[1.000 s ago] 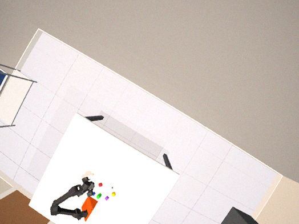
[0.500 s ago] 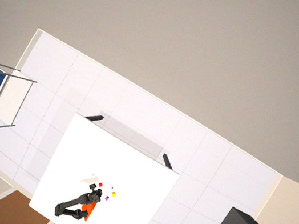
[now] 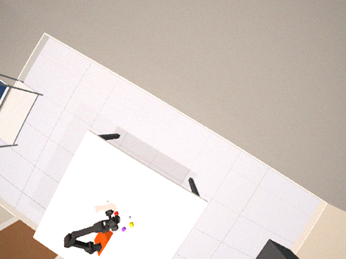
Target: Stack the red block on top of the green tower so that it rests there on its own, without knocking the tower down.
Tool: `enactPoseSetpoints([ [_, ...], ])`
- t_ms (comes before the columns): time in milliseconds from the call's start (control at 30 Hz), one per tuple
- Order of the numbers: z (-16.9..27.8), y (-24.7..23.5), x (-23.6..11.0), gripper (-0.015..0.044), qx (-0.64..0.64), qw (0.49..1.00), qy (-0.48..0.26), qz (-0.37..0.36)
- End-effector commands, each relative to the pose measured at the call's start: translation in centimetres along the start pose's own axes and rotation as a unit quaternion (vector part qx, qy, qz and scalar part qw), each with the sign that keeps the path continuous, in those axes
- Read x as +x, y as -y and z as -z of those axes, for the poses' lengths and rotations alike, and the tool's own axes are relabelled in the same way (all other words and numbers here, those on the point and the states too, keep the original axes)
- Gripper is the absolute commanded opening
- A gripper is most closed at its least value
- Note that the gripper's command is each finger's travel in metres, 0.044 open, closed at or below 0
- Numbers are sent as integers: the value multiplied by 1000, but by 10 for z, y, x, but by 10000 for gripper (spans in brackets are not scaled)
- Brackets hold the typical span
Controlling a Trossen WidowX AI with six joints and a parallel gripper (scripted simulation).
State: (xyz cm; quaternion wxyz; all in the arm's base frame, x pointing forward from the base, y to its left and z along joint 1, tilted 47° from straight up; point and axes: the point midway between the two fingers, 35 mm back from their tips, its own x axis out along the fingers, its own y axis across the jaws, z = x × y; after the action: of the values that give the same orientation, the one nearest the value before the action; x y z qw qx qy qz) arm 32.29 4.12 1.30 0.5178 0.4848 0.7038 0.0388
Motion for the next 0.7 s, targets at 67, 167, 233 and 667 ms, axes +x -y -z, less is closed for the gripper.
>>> enactPoseSetpoints([
  [67, 0, 0, 8, 440, 3, 1000, -1, -2],
  [167, 0, 0, 13, 440, 3, 1000, -1, -2],
  [233, 0, 0, 16, 440, 3, 1000, -1, -2],
  [667, 1, 0, 36, 440, 3, 1000, -2, -3],
])
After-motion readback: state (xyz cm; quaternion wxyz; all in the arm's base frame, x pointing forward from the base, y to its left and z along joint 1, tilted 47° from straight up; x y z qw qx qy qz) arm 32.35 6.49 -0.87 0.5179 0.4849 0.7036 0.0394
